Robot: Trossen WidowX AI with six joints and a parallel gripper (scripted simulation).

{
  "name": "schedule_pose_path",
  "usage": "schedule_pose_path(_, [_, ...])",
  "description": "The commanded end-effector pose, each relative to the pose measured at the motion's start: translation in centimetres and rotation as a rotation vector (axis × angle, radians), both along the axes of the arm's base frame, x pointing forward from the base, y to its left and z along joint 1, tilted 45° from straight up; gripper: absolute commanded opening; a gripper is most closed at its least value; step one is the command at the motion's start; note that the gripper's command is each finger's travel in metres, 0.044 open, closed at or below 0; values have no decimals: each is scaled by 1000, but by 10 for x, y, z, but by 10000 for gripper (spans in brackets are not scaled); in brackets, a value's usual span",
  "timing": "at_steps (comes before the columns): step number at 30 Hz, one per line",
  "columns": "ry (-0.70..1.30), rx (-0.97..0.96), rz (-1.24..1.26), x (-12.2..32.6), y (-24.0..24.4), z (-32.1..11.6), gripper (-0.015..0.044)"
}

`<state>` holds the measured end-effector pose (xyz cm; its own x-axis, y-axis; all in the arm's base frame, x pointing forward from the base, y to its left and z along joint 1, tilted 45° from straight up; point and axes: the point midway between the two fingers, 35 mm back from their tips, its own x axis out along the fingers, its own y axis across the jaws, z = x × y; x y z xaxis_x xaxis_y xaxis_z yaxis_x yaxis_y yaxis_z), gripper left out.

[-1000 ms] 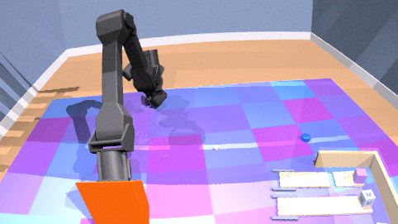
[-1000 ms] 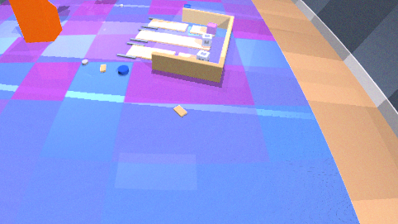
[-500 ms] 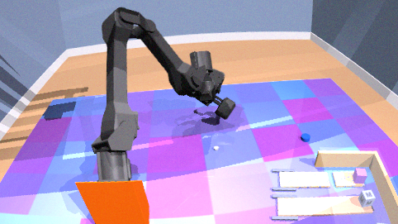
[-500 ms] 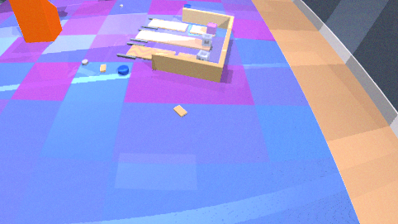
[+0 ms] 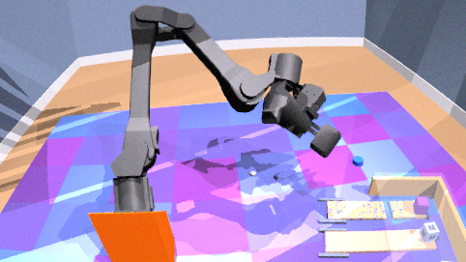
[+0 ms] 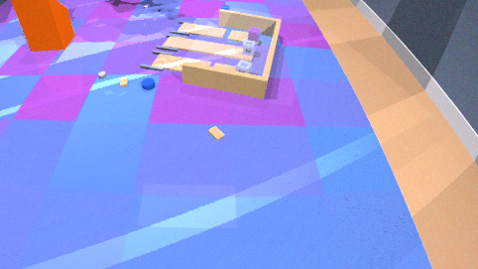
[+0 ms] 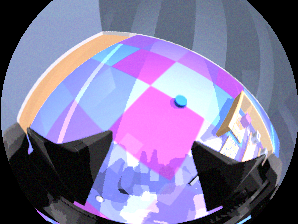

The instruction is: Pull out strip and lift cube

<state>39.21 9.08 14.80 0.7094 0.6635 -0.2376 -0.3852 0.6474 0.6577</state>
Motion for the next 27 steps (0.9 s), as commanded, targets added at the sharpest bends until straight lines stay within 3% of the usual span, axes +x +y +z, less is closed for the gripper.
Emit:
schedule_pose_path(1, [72, -22, -126, -6, -60, -31, 400])
schedule_pose_path(13, [272, 9, -549, -86, -219, -103, 400])
schedule_pose_path(27, [282, 14, -571, -92, -225, -106, 400])
